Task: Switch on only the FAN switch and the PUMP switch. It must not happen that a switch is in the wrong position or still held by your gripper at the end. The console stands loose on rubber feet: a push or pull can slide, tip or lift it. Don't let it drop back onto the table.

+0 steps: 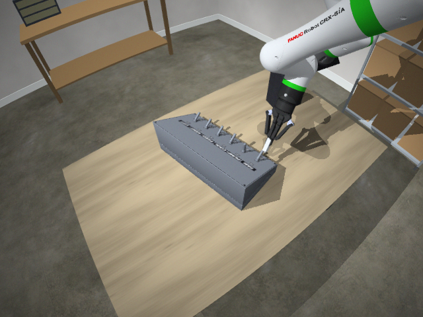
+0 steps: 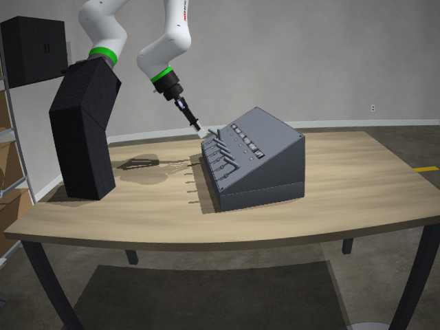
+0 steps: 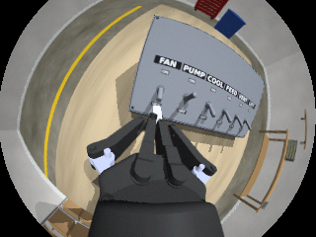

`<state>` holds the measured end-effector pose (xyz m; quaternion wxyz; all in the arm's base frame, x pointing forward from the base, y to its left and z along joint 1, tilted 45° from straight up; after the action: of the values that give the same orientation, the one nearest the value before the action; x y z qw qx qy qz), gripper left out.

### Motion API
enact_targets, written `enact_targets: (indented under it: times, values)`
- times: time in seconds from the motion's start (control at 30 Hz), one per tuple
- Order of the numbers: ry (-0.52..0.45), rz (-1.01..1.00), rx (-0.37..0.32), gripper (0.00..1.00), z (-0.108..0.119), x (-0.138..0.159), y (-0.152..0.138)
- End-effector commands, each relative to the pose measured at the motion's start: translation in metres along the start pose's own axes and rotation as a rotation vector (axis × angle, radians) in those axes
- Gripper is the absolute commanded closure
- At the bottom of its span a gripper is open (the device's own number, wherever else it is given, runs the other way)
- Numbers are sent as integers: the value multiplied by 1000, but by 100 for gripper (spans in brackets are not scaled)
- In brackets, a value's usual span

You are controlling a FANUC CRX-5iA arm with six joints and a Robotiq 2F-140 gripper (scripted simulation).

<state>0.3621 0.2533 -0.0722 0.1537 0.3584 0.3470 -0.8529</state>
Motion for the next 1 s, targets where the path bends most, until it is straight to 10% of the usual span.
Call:
enact_targets:
  times: [0.0,0.97]
  values:
    - [0,0,0,100,0,-2,1]
    - [0,0,0,100,0,-24,7]
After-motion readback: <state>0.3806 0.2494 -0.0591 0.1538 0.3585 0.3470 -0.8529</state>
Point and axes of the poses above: the point where the finger pads meet when closed, its own z axis back along the fingers, its own y axis across the jaws, x = y × z, the point moved 4 cm from there along z, back along the fingers, and after that the axes turned 15 degrees about z, right-handed, at the moved point
